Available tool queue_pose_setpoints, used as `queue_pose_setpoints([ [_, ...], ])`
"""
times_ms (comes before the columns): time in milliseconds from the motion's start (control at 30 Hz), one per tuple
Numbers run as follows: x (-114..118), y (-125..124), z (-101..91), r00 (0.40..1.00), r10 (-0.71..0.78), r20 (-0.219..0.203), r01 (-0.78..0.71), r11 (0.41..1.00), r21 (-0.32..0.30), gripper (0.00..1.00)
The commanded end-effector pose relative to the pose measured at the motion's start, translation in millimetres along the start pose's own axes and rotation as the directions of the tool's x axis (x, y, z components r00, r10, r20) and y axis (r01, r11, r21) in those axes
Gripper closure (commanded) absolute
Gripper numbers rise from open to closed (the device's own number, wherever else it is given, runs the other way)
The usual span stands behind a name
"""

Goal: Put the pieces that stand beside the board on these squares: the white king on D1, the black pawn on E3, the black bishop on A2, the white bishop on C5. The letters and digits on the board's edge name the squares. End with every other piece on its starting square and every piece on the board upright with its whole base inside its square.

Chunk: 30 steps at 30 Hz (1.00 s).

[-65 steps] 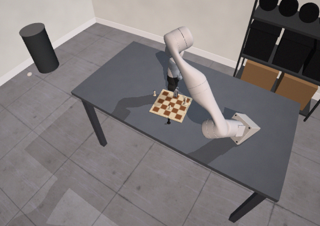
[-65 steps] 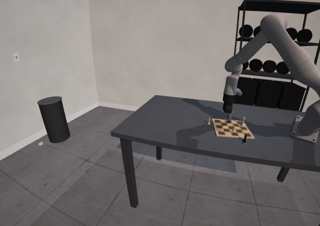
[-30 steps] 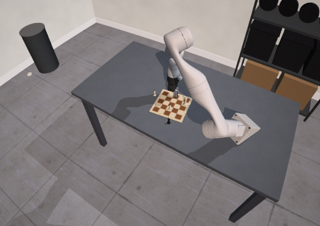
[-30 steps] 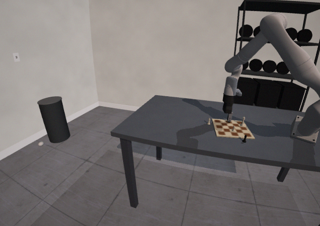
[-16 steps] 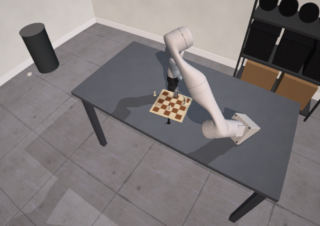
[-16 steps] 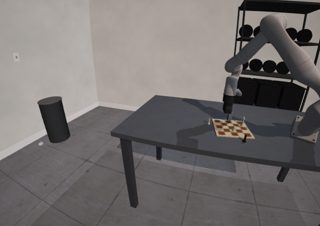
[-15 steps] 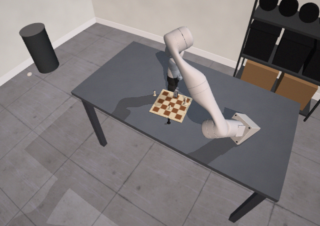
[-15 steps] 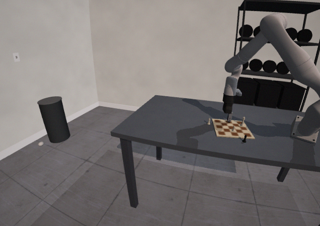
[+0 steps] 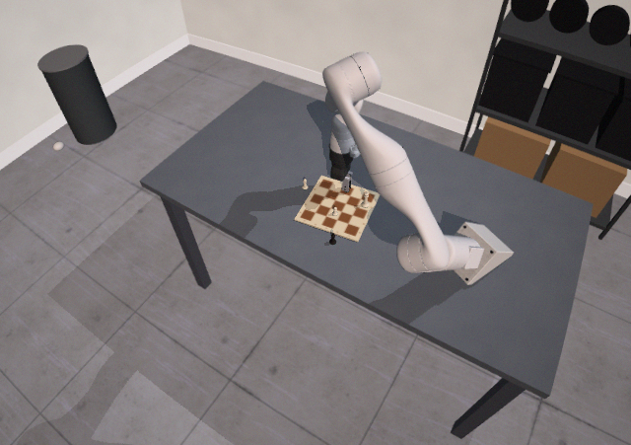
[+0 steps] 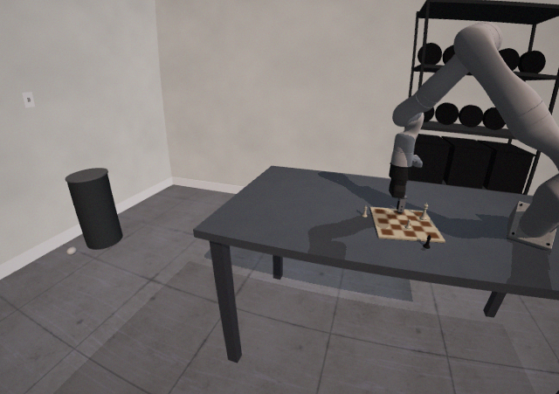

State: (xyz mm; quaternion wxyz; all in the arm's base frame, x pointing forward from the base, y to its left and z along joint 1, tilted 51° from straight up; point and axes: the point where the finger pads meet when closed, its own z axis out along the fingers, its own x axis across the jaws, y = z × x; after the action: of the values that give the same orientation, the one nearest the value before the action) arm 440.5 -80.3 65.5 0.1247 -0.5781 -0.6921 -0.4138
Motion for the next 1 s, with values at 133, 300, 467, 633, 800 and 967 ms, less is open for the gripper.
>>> queue_pose_setpoints([
  [133, 1.0, 1.6, 2.0, 1.0, -0.006, 0.0, 0.006, 1.0, -0.003, 0.46],
  [300, 1.0, 1.6, 2.0, 1.0, -0.006, 0.0, 0.006, 1.0, -0.003, 0.32],
  [467, 1.0, 1.6, 2.0, 1.0, -0.006, 0.0, 0.006, 1.0, -0.003, 0.32],
  [633, 1.2, 2.2, -1.5, 1.0, -0.007, 0.0, 0.007, 1.0, -0.004, 0.32],
  [800, 1.9, 3.5, -10.2, 1.0, -0.01, 0.001, 0.01, 1.0, -0.006, 0.32],
  [967, 2.2, 3.8, -33.9, 1.0, -0.011, 0.001, 0.011, 1.0, -0.006, 0.32],
])
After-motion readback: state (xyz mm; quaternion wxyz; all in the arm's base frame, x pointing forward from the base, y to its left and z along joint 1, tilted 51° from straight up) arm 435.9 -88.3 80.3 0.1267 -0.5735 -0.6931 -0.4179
